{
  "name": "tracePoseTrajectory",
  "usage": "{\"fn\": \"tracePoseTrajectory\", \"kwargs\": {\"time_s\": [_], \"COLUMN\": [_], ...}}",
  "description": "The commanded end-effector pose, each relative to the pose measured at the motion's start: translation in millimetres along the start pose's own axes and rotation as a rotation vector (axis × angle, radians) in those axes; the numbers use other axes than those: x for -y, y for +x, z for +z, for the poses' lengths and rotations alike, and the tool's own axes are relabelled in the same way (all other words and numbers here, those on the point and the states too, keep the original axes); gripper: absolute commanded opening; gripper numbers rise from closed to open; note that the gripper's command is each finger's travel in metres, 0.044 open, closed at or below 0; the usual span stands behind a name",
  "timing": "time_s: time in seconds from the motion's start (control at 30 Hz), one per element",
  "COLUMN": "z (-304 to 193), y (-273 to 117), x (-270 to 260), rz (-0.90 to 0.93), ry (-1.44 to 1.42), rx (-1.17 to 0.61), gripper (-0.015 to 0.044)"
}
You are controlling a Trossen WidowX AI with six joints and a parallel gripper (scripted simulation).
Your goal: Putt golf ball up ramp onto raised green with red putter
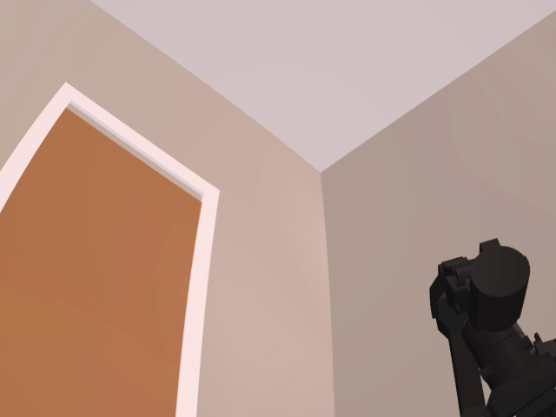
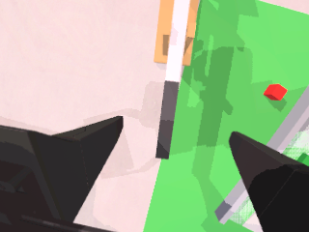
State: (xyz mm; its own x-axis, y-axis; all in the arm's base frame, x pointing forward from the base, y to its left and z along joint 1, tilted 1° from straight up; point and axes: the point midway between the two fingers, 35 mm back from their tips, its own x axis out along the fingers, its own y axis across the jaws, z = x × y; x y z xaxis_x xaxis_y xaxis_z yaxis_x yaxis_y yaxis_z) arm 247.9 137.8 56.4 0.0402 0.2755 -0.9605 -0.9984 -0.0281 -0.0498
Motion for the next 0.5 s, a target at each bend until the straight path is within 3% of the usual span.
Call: {"fn": "tracePoseTrajectory", "kwargs": {"time_s": [0.0,0.47], "z": [-6,-12], "y": [17,39], "x": [-6,-7], "rz": [0.023,0.023], "ry": [-0.002,-0.002], "rx": [-0.005,-0.005], "gripper": [0.044,0.044]}}
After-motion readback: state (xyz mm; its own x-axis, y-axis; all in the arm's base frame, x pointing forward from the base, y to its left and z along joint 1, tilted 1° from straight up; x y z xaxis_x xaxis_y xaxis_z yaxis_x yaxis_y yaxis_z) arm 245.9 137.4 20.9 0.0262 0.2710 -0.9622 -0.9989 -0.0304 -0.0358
